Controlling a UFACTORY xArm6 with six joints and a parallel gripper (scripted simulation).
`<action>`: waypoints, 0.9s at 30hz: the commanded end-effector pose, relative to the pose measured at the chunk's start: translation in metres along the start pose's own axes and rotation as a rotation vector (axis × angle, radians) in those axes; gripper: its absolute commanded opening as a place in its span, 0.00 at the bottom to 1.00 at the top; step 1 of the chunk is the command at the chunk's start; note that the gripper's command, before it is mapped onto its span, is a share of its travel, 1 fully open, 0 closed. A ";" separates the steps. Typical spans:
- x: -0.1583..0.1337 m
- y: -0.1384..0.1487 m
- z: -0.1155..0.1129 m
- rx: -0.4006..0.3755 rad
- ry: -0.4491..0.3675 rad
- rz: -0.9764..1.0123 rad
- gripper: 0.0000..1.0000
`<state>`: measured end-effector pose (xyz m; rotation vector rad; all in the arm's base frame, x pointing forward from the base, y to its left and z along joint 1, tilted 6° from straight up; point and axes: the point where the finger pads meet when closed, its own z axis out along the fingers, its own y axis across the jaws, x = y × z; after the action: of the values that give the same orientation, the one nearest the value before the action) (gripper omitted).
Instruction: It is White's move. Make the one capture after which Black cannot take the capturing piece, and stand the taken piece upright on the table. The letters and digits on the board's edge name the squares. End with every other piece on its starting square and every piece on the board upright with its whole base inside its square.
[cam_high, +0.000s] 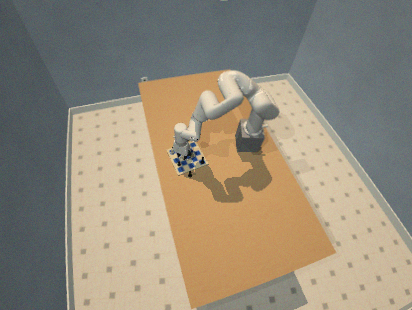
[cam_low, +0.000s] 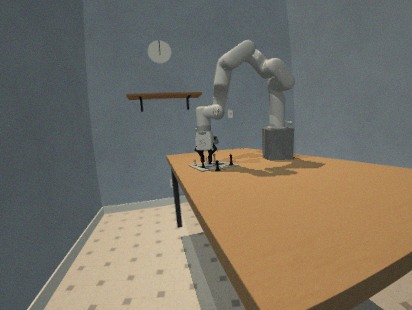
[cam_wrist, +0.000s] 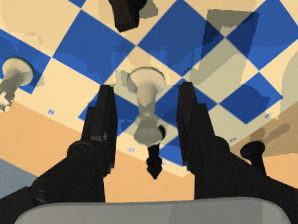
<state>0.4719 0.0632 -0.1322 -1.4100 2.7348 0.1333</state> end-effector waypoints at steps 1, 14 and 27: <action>-0.001 -0.001 -0.001 0.003 -0.002 0.000 0.42; -0.001 -0.001 -0.001 0.003 -0.002 0.000 0.00; -0.001 -0.001 -0.001 0.003 -0.002 0.000 0.00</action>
<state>0.4719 0.0632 -0.1322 -1.4100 2.7348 0.1333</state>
